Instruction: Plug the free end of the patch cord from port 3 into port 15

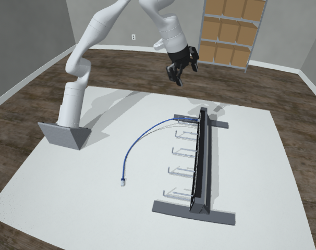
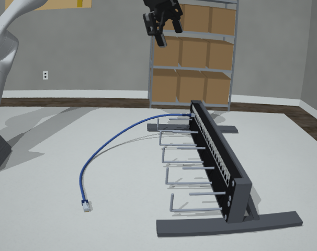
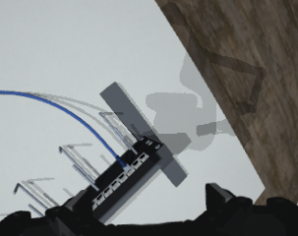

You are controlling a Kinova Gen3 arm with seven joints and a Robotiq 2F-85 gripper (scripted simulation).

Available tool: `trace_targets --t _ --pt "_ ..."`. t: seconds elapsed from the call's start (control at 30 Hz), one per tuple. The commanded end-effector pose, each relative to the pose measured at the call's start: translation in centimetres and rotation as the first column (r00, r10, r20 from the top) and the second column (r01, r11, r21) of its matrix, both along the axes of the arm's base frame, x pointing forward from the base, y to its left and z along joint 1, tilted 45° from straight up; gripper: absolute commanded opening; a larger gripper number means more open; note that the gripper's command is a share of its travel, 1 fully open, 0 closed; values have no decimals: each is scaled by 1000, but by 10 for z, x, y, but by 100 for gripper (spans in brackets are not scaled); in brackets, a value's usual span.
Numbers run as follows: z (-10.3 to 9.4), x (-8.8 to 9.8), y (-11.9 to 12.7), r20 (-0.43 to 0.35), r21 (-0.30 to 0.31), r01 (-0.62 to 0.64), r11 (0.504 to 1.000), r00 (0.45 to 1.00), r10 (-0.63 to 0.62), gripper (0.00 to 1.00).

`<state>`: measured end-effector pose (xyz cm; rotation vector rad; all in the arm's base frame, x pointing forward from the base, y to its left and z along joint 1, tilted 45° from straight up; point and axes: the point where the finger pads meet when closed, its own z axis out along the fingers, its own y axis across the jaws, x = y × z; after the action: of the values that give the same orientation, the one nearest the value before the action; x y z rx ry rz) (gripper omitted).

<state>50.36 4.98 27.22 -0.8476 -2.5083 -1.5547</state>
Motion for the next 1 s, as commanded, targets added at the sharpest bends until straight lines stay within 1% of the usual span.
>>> trace_targets --t 0.0,0.17,0.37,0.43,0.47,0.5,0.67,0.9,0.93,0.97 --pt "-41 0 -12 -74 -3 24 1000 997 -24 100" --pt "-94 -8 -31 -166 -36 55 998 984 -61 100" --pt "-155 -26 -52 -274 -80 81 993 957 -100 100" --pt "-155 -26 -52 -274 -80 81 993 957 -100 100" --pt "-180 -35 -60 -317 -99 88 991 941 -115 100" --pt "-187 -38 -62 -329 -104 90 991 937 -119 100" --pt "-236 -63 -77 -413 -143 96 985 899 -147 100" --pt "-298 -107 -95 -523 -195 88 977 833 -180 100" --pt "-306 -113 -97 -537 -203 86 975 823 -184 100" --pt "-306 -113 -97 -537 -203 86 975 823 -184 100"
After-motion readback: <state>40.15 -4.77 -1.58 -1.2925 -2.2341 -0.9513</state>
